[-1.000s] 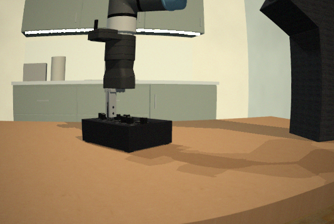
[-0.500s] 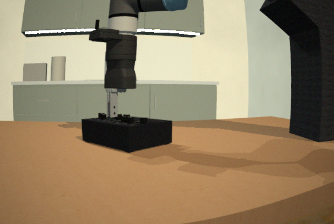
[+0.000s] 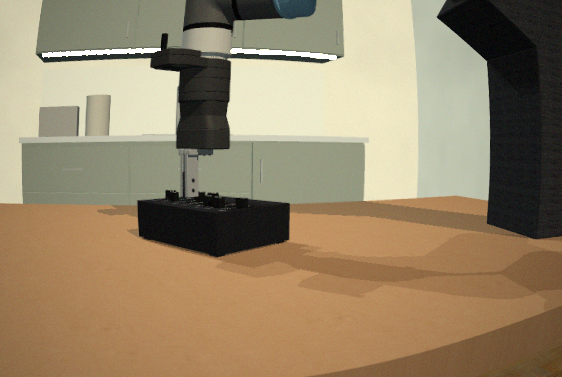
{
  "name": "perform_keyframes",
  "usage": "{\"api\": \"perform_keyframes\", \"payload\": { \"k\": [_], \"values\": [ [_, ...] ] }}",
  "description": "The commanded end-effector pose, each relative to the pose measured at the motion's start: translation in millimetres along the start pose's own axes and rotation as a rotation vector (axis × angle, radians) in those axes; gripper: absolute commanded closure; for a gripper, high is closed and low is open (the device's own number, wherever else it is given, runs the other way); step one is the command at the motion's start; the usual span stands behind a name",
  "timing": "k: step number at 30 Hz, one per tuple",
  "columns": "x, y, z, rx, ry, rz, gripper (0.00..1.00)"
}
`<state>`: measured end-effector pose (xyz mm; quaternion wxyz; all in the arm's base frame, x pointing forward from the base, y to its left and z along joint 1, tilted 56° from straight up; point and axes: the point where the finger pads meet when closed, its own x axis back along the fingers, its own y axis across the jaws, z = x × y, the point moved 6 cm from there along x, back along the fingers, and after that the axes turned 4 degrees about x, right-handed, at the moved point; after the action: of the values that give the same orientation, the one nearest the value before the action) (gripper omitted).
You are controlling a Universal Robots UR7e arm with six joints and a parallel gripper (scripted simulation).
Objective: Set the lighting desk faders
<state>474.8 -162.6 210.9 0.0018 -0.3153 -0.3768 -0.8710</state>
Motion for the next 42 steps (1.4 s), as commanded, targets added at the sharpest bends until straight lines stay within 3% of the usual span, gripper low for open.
{"api": "perform_keyframes", "payload": {
  "k": [1, 42],
  "values": [
    [0.1, -2.0, -1.7, -0.003, -0.002, 0.003, 1.0],
    [0.1, -2.4, -6.2, -0.003, -0.002, 0.003, 1.0]
  ]
}}
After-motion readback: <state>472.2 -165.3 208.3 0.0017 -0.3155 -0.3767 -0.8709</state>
